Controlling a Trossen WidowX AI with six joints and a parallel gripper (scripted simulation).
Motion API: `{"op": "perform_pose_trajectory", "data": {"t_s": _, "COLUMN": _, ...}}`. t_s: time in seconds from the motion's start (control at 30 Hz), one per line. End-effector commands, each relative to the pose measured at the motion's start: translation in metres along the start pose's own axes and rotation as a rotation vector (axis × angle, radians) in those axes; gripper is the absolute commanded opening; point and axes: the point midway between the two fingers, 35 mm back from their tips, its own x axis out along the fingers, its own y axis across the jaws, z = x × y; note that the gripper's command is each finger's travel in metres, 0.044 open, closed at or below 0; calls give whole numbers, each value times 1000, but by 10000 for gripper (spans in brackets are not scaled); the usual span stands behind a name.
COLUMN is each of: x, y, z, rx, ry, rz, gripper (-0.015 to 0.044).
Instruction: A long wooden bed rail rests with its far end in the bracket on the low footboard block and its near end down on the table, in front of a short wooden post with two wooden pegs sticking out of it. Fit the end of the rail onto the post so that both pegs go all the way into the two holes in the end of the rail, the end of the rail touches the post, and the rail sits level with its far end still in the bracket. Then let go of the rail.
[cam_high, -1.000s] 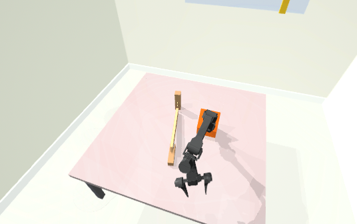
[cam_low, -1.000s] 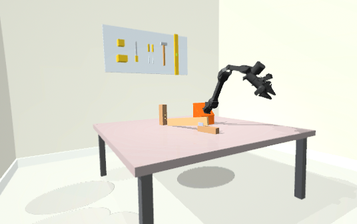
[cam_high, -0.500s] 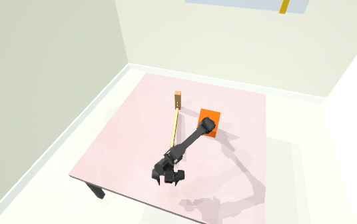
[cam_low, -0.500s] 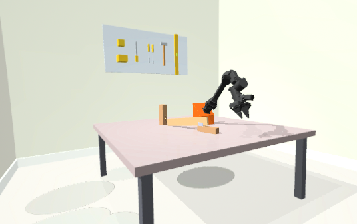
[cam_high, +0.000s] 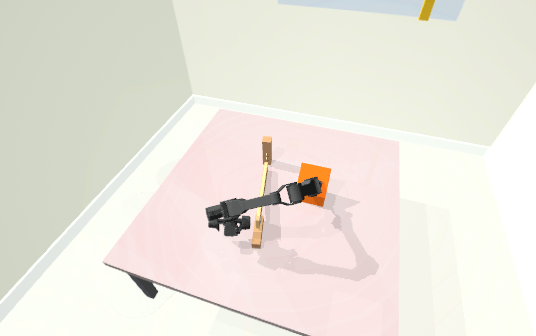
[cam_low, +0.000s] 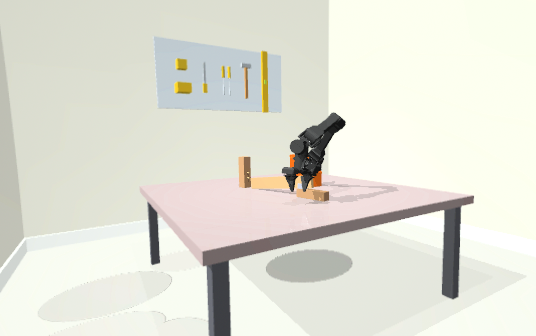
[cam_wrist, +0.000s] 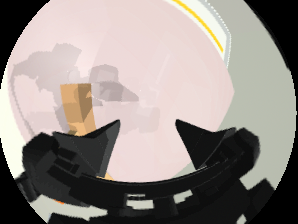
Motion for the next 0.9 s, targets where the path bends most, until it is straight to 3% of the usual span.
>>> {"op": "perform_pose_trajectory", "data": {"t_s": 0.0, "x": 2, "y": -1, "z": -72, "rx": 22, "ry": 75, "rz": 36, "gripper": 440}}
{"op": "perform_pose_trajectory", "data": {"t_s": 0.27, "x": -16, "y": 26, "z": -212, "rx": 76, "ry": 163, "rz": 110, "gripper": 440}}
{"op": "perform_pose_trajectory", "data": {"t_s": 0.57, "x": -50, "y": 116, "z": -339, "rx": 115, "ry": 100, "rz": 176, "gripper": 440}}
{"op": "perform_pose_trajectory", "data": {"t_s": 0.7, "x": -62, "y": 167, "z": -371, "rx": 128, "ry": 27, "rz": 162, "gripper": 440}}
{"op": "perform_pose_trajectory", "data": {"t_s": 0.87, "x": -63, "y": 170, "z": -373, "rx": 129, "ry": 23, "rz": 160, "gripper": 440}}
